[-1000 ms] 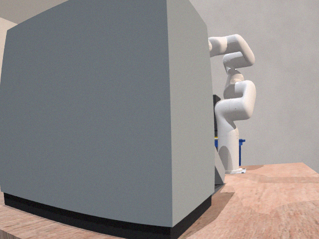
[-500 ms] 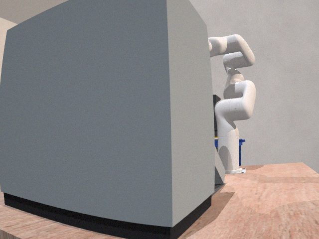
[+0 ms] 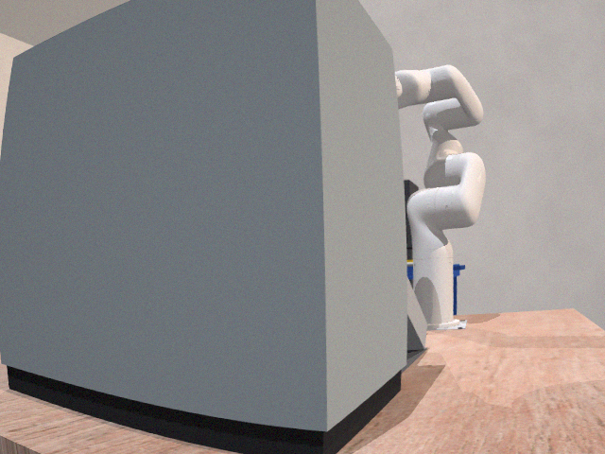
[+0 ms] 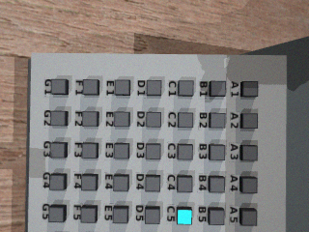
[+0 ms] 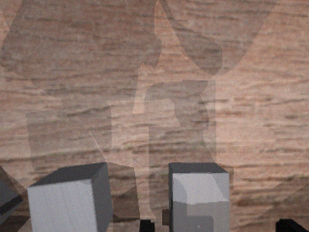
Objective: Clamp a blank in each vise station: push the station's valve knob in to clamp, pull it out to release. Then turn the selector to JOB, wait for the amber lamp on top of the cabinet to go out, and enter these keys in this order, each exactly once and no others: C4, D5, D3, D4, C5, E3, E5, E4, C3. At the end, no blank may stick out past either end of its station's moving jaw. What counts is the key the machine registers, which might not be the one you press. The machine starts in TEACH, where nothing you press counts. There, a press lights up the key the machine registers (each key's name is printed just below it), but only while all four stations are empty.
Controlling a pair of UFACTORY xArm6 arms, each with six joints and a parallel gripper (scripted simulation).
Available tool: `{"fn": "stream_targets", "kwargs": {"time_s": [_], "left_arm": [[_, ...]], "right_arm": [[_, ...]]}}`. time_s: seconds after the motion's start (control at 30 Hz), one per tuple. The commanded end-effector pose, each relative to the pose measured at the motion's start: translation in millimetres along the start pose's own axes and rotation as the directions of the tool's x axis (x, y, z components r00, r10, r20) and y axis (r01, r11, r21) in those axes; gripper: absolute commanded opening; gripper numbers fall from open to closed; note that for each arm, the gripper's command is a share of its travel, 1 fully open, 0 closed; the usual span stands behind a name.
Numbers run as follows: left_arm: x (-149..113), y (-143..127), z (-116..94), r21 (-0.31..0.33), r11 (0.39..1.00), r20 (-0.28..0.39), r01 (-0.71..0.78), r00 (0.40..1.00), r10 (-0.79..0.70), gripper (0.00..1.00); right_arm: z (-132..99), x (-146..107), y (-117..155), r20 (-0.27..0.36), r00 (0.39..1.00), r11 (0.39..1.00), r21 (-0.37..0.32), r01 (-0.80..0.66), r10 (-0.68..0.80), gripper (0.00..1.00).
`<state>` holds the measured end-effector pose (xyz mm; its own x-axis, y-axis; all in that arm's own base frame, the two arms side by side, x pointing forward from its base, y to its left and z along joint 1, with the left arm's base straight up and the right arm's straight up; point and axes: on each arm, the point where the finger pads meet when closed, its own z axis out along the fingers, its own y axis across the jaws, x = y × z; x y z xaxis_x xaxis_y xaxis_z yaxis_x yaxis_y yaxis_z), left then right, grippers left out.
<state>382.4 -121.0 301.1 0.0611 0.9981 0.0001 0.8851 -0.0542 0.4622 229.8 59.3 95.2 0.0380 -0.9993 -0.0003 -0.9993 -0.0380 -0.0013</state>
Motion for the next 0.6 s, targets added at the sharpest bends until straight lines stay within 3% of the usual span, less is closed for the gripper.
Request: {"fn": "stream_targets", "kwargs": {"time_s": [0.0, 0.2, 0.57], "left_arm": [[0, 2, -2, -0.005, 1.000, 0.001, 0.001, 1.000, -0.001, 1.00], [0, 2, -2, -0.005, 1.000, 0.001, 0.001, 1.000, -0.001, 1.00], [0, 2, -2, -0.005, 1.000, 0.001, 0.001, 1.000, -0.001, 1.00]], "right_arm": [[12, 0, -1, 0.000, 1.000, 1.000, 0.002, 0.000, 0.000, 0.69], [27, 0, -1, 0.000, 1.000, 1.000, 0.002, 0.000, 0.000, 0.69], [29, 0, -1, 0.000, 1.000, 1.000, 0.002, 0.000, 0.000, 0.69]]}}
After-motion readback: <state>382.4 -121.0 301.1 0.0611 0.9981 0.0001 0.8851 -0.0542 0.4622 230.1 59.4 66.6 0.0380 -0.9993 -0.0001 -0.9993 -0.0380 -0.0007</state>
